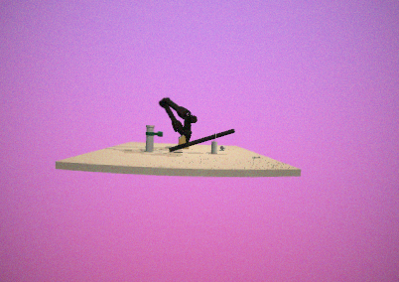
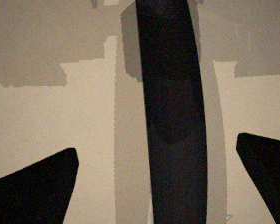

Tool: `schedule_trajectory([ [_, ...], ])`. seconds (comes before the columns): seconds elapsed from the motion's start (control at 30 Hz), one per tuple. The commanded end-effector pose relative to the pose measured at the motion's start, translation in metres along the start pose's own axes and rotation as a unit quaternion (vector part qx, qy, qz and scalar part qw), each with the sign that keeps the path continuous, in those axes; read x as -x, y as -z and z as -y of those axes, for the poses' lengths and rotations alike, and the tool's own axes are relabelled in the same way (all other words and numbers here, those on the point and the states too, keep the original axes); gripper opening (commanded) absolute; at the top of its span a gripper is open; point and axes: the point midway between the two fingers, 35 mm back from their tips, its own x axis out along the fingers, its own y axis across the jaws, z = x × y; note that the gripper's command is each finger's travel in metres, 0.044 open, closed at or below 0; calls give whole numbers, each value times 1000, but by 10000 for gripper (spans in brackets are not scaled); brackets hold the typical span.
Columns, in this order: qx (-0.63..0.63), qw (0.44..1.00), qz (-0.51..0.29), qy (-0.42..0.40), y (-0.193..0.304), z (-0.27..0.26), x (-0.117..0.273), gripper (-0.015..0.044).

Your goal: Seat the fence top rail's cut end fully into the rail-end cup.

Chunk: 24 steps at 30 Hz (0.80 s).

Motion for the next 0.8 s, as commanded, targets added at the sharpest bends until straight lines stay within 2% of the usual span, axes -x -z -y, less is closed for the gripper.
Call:
schedule_trajectory([
  [0.0,4,1000,4,3,0,2,-8,440],
  [0.77,4,1000,6,3,-2,4,-44,440],
])
